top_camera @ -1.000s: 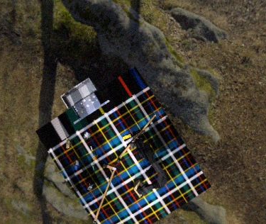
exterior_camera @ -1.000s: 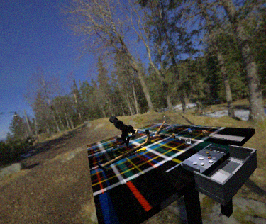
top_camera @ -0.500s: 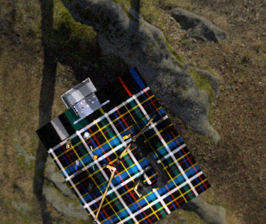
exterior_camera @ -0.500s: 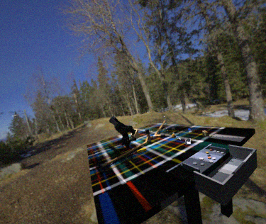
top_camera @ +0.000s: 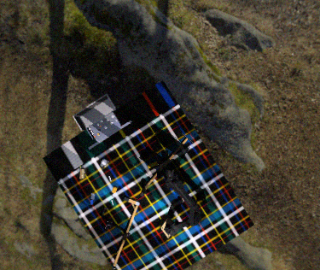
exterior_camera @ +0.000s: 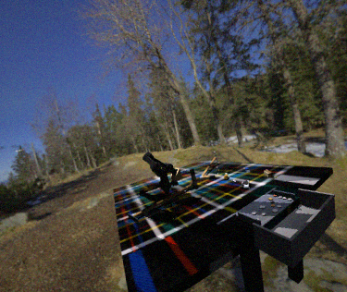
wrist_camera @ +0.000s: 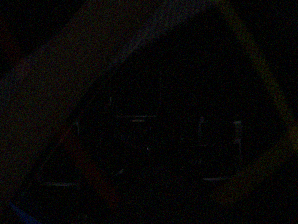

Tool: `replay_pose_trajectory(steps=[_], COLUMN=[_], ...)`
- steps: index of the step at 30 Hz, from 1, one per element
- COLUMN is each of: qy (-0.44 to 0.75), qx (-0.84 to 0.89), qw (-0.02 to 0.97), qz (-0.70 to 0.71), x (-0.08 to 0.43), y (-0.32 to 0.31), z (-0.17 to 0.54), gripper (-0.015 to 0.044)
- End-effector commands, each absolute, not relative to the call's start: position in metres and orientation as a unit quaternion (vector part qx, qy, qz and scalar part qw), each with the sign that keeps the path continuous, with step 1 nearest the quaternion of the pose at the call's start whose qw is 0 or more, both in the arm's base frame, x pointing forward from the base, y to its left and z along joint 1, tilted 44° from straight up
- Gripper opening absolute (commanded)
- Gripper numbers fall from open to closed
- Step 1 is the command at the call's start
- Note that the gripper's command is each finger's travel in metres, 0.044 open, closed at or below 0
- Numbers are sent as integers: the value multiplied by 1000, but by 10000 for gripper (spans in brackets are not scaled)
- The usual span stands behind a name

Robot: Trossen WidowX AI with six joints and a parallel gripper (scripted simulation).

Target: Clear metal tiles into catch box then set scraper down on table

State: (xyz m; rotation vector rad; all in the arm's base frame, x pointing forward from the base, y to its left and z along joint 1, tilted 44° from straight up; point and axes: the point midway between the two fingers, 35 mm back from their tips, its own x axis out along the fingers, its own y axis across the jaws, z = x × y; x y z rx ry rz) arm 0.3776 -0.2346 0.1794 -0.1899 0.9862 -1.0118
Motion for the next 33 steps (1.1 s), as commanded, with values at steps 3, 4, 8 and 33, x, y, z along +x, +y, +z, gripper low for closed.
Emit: replay_pose_trajectory(steps=[3,4,8,33], qy=[453,453,453,453], qx=[-87,-87,-87,-86], qw=[757,757,757,758], qz=[-463,-463,-463,-462], x=[385,386,390,415], y=[-235,-235,-235,-233], z=[179,179,179,179], gripper=[0,0,0,0])
